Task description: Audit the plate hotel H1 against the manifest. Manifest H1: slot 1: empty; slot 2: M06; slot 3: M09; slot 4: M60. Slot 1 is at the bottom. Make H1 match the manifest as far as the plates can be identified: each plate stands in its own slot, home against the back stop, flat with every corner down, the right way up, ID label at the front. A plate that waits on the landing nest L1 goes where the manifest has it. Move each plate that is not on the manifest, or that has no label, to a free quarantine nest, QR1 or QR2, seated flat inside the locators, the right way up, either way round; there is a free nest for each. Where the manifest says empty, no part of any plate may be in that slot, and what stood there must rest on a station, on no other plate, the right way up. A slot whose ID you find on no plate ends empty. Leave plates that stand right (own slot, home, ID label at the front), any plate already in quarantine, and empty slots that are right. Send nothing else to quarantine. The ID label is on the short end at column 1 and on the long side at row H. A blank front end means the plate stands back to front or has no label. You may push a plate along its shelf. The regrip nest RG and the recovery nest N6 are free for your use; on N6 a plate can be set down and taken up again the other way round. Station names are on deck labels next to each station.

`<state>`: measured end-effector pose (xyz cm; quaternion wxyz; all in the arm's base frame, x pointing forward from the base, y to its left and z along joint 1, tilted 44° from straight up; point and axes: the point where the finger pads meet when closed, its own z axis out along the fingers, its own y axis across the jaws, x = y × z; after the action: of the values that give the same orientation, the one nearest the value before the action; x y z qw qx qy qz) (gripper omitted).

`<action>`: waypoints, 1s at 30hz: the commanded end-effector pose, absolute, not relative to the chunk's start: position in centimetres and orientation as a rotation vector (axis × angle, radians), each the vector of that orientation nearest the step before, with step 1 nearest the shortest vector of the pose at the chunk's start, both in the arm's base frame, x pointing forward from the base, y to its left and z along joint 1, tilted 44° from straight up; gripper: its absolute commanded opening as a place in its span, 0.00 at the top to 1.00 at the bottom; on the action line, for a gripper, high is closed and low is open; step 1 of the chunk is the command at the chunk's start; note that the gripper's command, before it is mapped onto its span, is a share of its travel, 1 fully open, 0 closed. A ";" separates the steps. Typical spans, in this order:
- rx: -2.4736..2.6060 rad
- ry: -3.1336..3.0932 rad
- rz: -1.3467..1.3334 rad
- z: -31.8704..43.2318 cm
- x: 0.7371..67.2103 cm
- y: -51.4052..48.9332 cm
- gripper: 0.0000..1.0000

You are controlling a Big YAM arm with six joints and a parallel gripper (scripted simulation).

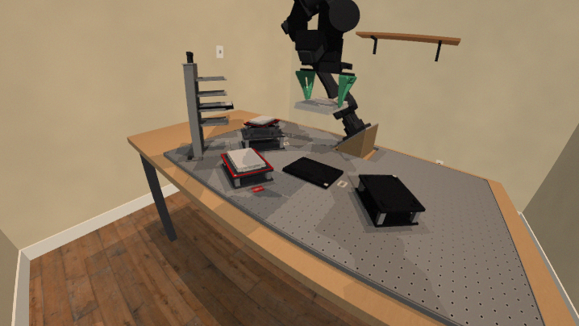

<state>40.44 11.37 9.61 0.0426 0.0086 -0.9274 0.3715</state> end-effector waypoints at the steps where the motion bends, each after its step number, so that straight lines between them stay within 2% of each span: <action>1: -0.010 -2.865 1.122 11.8 41.2 10.1 0.14; 21: -0.008 -2.858 1.127 15.3 41.1 6.1 0.14; 30: -0.259 -2.904 1.156 17.3 40.2 4.1 0.14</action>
<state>40.02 5.26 15.34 0.0255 -0.0387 -0.9264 0.3738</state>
